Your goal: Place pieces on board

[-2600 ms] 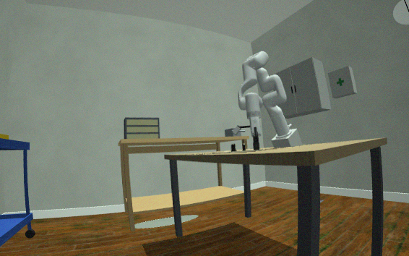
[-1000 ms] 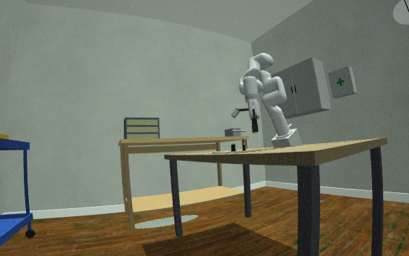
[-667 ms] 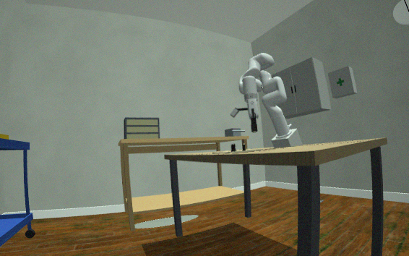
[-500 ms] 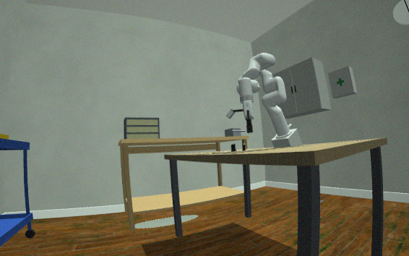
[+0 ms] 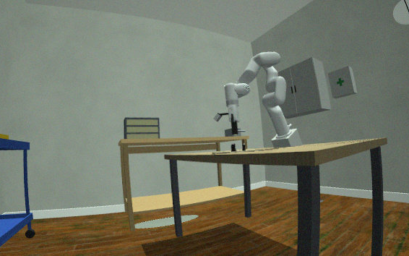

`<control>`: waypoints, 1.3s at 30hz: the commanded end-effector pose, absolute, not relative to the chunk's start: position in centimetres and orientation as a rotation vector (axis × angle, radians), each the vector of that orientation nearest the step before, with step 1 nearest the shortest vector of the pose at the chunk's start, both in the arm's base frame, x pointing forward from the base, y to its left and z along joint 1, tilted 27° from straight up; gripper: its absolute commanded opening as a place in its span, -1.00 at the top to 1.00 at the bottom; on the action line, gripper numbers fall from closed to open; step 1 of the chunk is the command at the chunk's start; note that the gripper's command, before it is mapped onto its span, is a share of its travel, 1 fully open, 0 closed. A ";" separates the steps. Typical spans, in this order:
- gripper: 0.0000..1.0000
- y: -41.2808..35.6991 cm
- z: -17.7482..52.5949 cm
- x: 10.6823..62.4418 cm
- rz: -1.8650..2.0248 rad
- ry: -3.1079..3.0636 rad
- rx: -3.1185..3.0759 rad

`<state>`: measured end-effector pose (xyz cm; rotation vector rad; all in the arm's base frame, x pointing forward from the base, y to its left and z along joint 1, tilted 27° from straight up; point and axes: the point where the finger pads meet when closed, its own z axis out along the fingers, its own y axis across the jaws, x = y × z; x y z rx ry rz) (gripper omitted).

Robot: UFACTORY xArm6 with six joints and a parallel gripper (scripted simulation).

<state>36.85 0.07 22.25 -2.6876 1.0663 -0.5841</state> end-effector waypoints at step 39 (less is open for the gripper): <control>1.00 -5.9 18.0 39.6 -0.589 1.079 -2.630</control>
